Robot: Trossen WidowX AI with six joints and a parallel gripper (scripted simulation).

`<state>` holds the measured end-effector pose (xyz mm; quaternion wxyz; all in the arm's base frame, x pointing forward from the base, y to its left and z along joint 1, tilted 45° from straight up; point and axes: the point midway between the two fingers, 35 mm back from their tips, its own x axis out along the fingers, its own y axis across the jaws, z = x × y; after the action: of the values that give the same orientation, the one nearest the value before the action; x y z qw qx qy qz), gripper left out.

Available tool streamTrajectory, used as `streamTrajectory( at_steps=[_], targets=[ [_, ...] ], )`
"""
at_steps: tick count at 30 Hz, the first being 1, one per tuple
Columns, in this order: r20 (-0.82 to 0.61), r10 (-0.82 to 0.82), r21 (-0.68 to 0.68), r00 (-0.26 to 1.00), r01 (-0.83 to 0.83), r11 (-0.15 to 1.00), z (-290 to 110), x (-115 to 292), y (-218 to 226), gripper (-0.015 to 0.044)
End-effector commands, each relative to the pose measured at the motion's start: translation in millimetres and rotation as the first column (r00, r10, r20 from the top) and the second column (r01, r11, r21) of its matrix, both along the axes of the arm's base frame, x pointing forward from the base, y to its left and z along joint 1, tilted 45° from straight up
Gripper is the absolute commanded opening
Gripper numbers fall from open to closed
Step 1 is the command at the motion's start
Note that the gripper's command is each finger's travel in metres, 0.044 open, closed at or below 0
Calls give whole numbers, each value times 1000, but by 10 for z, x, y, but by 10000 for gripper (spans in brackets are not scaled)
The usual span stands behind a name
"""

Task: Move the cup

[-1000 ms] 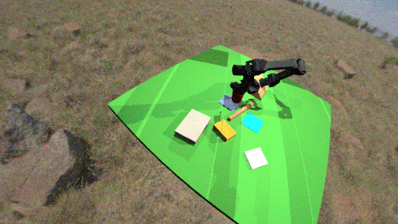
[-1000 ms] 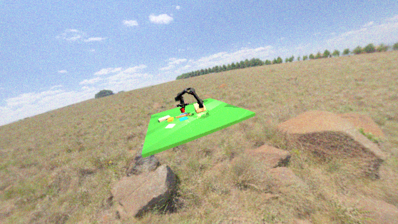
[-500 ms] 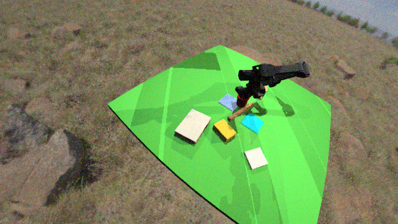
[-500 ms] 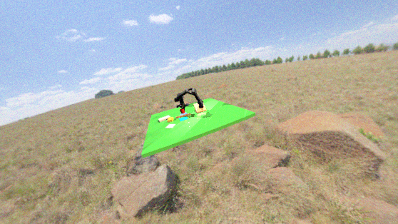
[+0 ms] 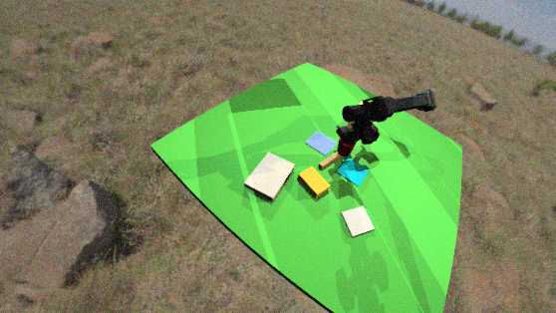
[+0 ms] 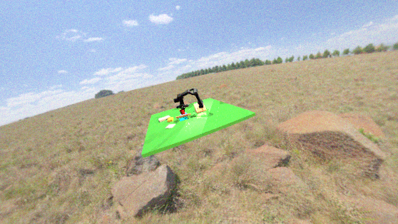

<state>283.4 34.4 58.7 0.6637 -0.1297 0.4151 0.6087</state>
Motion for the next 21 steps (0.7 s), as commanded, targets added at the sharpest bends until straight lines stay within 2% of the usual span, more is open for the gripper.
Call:
streamTrajectory(
  at_steps=[1, 21],
  targets=[
    [6, -5, 1, 1000, 5, 1000, 105, 22, 78, 0],
    [6, -5, 5, 1000, 5, 1000, 556, 87, 489, 0]
  ],
)
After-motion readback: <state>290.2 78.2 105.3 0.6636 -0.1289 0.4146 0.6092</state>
